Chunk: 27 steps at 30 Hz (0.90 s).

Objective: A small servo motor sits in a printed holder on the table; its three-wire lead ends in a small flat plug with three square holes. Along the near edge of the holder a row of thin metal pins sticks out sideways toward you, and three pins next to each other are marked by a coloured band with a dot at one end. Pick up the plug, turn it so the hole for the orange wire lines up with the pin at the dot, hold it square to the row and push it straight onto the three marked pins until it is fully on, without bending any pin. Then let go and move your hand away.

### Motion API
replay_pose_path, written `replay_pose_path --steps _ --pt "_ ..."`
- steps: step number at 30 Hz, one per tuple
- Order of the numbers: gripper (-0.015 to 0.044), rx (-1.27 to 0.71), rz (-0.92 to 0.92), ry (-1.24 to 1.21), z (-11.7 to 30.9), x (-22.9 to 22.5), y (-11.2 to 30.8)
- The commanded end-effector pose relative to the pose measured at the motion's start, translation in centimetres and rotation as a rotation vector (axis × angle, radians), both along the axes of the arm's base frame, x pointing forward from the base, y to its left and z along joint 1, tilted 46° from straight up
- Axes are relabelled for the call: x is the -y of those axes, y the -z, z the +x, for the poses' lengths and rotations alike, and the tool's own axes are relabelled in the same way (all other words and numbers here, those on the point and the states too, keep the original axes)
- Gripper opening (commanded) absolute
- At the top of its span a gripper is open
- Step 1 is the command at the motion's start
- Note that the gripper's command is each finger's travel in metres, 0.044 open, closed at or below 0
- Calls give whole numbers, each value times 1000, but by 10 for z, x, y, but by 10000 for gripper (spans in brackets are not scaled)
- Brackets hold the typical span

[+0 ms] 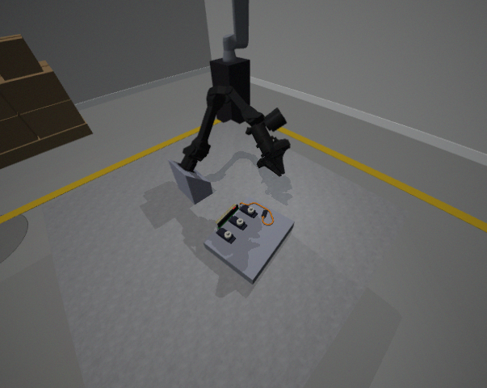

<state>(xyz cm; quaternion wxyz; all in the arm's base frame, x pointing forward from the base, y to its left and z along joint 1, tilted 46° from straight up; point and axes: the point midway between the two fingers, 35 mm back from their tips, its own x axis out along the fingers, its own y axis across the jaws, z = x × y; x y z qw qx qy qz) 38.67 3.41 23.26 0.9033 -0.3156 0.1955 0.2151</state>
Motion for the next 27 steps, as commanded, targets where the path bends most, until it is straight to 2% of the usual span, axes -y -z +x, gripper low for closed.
replay_pose_path --steps 1,14,27 --pt "115 -50 -60 -87 6 -4 13" --pt "115 -211 -220 -470 20 -20 69" --pt "115 -266 -235 -902 22 -37 121"
